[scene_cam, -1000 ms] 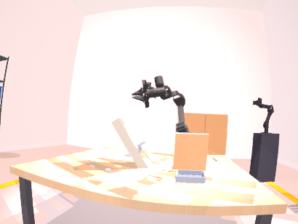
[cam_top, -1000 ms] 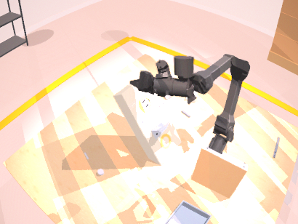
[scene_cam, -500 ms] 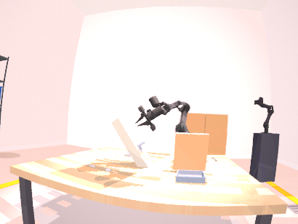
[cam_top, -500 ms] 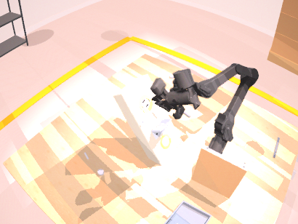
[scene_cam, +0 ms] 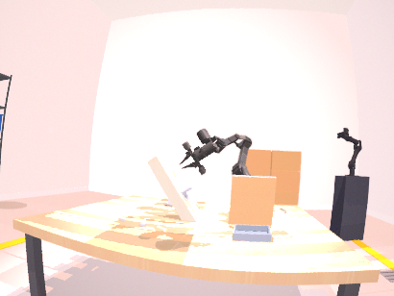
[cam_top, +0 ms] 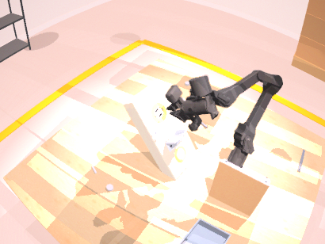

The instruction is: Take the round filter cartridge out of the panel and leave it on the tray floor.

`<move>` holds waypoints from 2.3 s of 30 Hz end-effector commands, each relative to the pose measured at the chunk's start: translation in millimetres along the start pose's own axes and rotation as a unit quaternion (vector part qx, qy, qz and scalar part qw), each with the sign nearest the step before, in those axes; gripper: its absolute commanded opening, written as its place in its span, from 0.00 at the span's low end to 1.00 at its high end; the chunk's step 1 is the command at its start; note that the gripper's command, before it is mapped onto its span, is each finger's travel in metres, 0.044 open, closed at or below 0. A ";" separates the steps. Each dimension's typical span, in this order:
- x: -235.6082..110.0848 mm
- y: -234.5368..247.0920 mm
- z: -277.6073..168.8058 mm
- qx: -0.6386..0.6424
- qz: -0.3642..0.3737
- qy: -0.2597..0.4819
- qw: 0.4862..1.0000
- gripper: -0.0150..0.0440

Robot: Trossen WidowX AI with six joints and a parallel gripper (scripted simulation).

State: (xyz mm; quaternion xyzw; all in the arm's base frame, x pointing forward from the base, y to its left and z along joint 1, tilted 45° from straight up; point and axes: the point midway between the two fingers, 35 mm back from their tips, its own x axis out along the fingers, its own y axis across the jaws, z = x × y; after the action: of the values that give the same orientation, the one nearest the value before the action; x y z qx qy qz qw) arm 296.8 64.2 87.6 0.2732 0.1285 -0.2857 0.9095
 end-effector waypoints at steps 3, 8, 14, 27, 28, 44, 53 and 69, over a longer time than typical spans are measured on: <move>10.4 -2.0 -2.3 -0.004 -0.005 0.002 1.000 0.42; 18.5 -1.7 -2.6 -0.004 -0.005 0.003 1.000 0.42; 28.3 -1.7 -2.5 -0.004 -0.005 0.003 1.000 0.42; 49.4 -3.2 -0.7 -0.005 -0.002 0.000 1.000 0.42; 50.7 -3.3 -0.5 -0.005 -0.002 -0.001 1.000 0.42; 51.8 -5.8 -2.5 -0.005 -0.002 -0.001 1.000 0.42; 51.8 -4.7 -1.9 -0.005 -0.002 -0.001 1.000 0.42; 51.8 -2.6 0.0 -0.005 -0.002 -0.001 1.000 0.42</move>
State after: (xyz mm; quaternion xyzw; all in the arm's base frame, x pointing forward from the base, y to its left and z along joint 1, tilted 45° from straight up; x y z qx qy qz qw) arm 336.3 38.8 65.3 0.2690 0.1287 -0.2882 0.9100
